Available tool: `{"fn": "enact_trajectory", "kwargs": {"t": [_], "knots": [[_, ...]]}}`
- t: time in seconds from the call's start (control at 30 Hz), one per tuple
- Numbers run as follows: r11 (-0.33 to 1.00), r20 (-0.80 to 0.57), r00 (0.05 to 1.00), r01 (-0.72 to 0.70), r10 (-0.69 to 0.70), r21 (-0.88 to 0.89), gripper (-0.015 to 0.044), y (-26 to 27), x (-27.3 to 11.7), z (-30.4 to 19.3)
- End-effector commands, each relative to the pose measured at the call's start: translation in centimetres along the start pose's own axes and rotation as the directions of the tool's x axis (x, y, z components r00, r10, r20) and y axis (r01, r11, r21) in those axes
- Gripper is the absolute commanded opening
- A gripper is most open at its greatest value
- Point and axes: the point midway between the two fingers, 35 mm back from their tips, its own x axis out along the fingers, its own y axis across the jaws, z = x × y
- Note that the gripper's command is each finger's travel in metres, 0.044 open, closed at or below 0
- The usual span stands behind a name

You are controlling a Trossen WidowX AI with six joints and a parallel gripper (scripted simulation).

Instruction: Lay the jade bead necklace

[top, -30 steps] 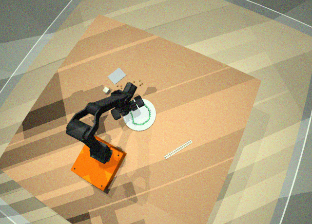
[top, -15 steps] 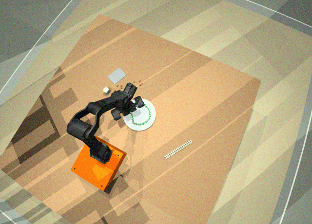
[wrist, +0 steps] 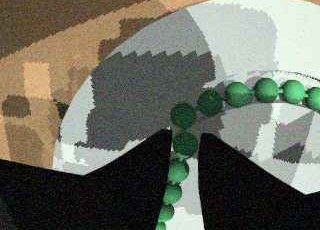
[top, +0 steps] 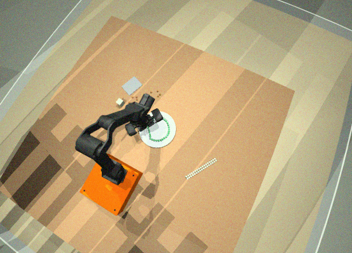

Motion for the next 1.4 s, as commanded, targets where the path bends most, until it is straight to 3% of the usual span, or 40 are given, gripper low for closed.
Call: {"fn": "enact_trajectory", "kwargs": {"t": [0.0, 1.37], "knots": [[1.0, 0.0, 1.0, 0.001, -0.001, 0.0, 0.0, 0.0, 0.0, 0.0], [1.0, -0.002, 1.0, -0.005, 0.005, -0.005, 0.0, 1.1, 0.2, 0.2]]}}
